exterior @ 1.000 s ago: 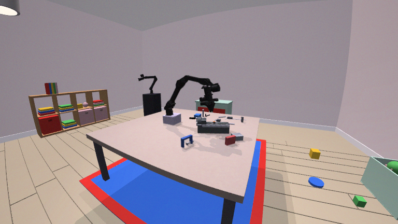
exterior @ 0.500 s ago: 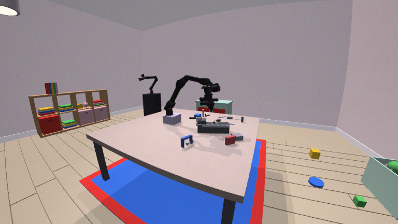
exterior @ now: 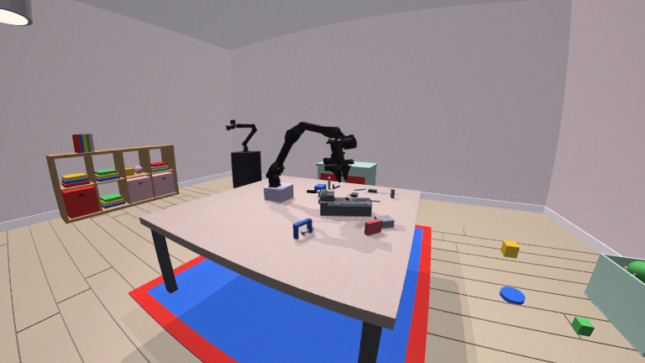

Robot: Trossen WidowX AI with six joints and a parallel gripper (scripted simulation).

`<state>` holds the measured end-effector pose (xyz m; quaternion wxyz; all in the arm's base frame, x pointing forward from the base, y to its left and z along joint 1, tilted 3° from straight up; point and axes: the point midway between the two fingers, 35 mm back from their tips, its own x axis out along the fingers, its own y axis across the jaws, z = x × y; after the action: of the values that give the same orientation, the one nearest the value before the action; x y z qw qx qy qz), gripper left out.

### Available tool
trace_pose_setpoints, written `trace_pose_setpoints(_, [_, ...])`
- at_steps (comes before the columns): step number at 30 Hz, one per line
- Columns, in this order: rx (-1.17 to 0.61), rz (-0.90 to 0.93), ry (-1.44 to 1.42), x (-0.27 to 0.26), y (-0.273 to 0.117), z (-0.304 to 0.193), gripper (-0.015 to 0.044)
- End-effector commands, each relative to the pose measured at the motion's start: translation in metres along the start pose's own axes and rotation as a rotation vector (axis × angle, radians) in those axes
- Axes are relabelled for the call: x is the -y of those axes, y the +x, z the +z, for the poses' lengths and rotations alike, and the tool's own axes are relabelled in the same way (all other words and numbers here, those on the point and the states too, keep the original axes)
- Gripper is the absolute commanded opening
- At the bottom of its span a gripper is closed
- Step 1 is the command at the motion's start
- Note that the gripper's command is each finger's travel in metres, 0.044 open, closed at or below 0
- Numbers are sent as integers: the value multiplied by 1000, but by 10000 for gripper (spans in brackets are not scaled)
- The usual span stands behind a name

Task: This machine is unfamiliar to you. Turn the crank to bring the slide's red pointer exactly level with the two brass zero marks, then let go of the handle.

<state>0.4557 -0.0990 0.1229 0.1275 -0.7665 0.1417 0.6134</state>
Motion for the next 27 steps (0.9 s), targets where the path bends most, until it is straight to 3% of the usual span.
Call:
trace_pose_setpoints(1, [0, -1, 0, 0, 0, 0, 315])
trace_pose_setpoints(5, [0, -1, 0, 0, 0, 0, 420])
trace_pose_setpoints(7, [0, -1, 0, 0, 0, 0, 440])
trace_pose_setpoints(23, [0, -1, 0, 0, 0, 0, 20])
trace_pose_setpoints(27, [0, -1, 0, 0, 0, 0, 0])
